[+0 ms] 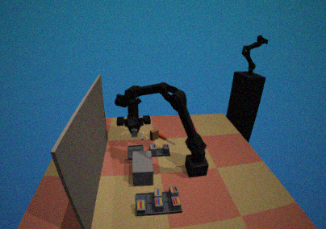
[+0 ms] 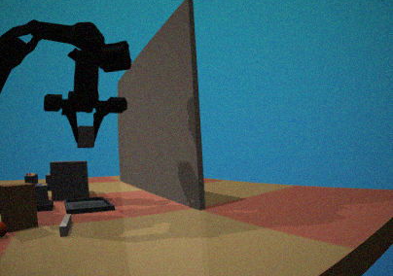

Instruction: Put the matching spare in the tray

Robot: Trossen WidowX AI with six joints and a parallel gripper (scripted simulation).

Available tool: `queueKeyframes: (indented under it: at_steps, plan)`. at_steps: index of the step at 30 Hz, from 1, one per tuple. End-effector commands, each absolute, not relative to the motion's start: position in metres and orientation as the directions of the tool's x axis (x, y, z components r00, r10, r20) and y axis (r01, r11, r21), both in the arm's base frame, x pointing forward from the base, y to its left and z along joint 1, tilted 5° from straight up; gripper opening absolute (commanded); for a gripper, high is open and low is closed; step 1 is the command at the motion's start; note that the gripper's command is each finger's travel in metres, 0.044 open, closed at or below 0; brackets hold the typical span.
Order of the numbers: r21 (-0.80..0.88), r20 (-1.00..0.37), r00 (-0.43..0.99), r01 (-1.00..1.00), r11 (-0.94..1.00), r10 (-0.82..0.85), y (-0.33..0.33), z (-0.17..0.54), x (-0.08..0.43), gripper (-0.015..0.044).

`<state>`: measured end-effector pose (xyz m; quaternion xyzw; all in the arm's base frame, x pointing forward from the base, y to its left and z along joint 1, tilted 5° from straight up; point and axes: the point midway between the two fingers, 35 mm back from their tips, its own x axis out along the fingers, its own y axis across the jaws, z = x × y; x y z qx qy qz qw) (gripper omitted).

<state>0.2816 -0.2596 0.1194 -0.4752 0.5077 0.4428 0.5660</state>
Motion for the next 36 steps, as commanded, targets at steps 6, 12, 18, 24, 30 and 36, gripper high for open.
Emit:
queueKeyframes:
  at_steps: [6, 12, 18, 24, 30, 36]
  plan:
    - [-0.091, -0.995, 0.095, -0.984, 0.155, 0.021, -0.26, 0.111, 0.284, 0.0]
    - [-0.091, -0.995, 0.095, -0.984, 0.155, 0.021, -0.26, 0.105, 0.285, 0.0]
    - [-0.091, -0.995, 0.095, -0.984, 0.155, 0.021, -0.26, 0.099, 0.286, 0.0]
    - [-0.091, -0.995, 0.095, -0.984, 0.155, 0.021, -0.261, 0.093, 0.286, 0.0]
    - [-0.091, -0.995, 0.095, -0.984, 0.155, 0.021, -0.261, 0.087, 0.287, 0.0]
    - [-0.091, -0.995, 0.095, -0.984, 0.155, 0.021, -0.261, 0.082, 0.288, 0.0]
